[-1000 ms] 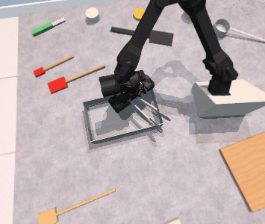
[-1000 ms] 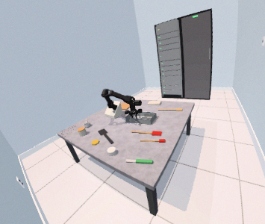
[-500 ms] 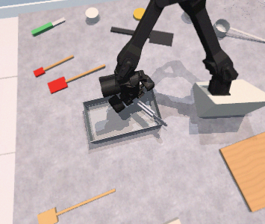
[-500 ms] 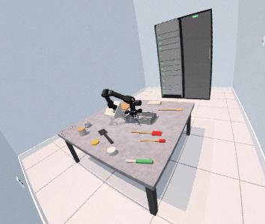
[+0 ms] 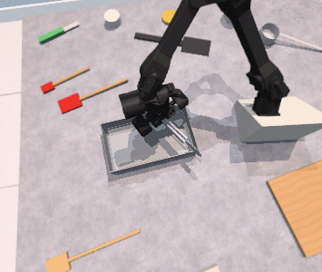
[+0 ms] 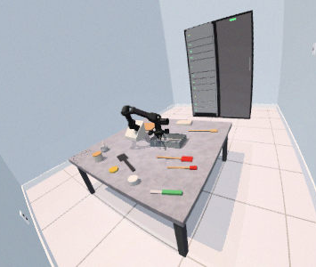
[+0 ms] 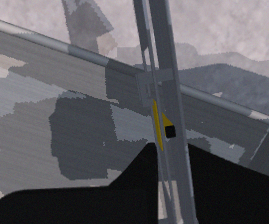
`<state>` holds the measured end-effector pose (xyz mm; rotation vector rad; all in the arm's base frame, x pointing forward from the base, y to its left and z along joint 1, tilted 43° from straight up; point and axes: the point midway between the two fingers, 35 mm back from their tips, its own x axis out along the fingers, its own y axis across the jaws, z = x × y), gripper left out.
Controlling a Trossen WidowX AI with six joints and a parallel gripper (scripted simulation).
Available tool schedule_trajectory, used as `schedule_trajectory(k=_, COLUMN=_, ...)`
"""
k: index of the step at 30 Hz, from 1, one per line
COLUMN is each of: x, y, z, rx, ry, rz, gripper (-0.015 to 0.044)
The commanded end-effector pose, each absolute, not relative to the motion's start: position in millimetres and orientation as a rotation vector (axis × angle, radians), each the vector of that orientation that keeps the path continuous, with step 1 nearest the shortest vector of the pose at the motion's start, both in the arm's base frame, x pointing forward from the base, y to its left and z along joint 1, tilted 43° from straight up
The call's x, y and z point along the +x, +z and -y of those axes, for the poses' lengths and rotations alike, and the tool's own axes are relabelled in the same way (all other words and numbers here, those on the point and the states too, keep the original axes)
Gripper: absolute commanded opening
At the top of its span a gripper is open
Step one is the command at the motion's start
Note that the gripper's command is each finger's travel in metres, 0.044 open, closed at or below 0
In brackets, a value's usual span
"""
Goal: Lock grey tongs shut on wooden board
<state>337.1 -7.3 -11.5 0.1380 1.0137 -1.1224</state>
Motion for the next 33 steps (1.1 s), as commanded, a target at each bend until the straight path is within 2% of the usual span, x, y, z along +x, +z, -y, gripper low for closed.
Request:
schedule_trajectory(k=1, x=342, y=15, z=-23, rx=0.153, ry=-1.099, rz=-1.003, gripper=-0.0150)
schedule_trajectory(k=7, x=330, y=72, z=-72, rx=0.145, ry=-1.103, rz=-1.003, gripper=-0.0150)
schedule_trajectory(k=21, x=329, y=67, z=-75, rx=0.131, ry=-1.096, rz=-1.011, gripper=-0.0150)
schedule_trajectory(k=33, x=310, y=21, z=-147, rx=0.008, ry=-0.959, rz=-1.129, gripper=-0.0150)
